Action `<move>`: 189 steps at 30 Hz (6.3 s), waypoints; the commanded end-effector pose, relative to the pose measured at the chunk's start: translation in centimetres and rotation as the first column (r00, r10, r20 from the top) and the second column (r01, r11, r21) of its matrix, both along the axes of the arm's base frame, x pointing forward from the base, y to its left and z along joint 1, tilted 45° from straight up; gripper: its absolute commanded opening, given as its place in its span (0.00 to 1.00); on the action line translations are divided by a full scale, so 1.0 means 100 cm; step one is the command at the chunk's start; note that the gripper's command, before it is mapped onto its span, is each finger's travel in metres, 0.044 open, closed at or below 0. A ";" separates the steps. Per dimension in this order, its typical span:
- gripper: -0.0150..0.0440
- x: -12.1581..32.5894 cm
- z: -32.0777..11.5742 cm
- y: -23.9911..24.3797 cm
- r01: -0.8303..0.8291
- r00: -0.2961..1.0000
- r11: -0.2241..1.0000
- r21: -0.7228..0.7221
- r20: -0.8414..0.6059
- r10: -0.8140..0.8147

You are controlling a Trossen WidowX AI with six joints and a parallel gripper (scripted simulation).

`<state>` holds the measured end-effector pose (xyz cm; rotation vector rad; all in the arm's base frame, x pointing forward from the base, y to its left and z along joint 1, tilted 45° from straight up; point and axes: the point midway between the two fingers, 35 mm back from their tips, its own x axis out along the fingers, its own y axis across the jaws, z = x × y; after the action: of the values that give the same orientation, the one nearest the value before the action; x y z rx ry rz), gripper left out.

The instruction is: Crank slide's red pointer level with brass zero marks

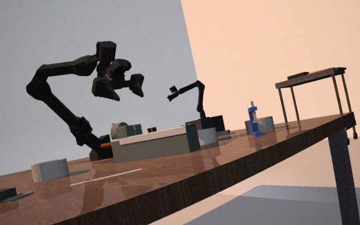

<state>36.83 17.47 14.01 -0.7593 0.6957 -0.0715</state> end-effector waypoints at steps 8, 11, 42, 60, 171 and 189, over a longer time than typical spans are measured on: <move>1.00 -0.035 0.027 -0.033 -0.166 0.977 0.985 -0.054 -0.143 0.157; 1.00 -0.047 0.032 -0.042 -0.209 0.965 0.976 -0.060 -0.177 0.196; 1.00 -0.063 -0.013 -0.116 -0.338 0.913 0.938 -0.075 -0.267 0.307; 1.00 -0.059 -0.039 -0.144 -0.341 0.913 0.937 -0.080 -0.264 0.310; 0.25 -0.071 -0.084 -0.156 -0.341 0.914 0.937 -0.082 -0.264 0.309; 0.25 -0.080 -0.071 -0.134 -0.341 0.913 0.937 -0.080 -0.264 0.310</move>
<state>29.08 3.49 6.47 -1.0076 0.8025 0.2832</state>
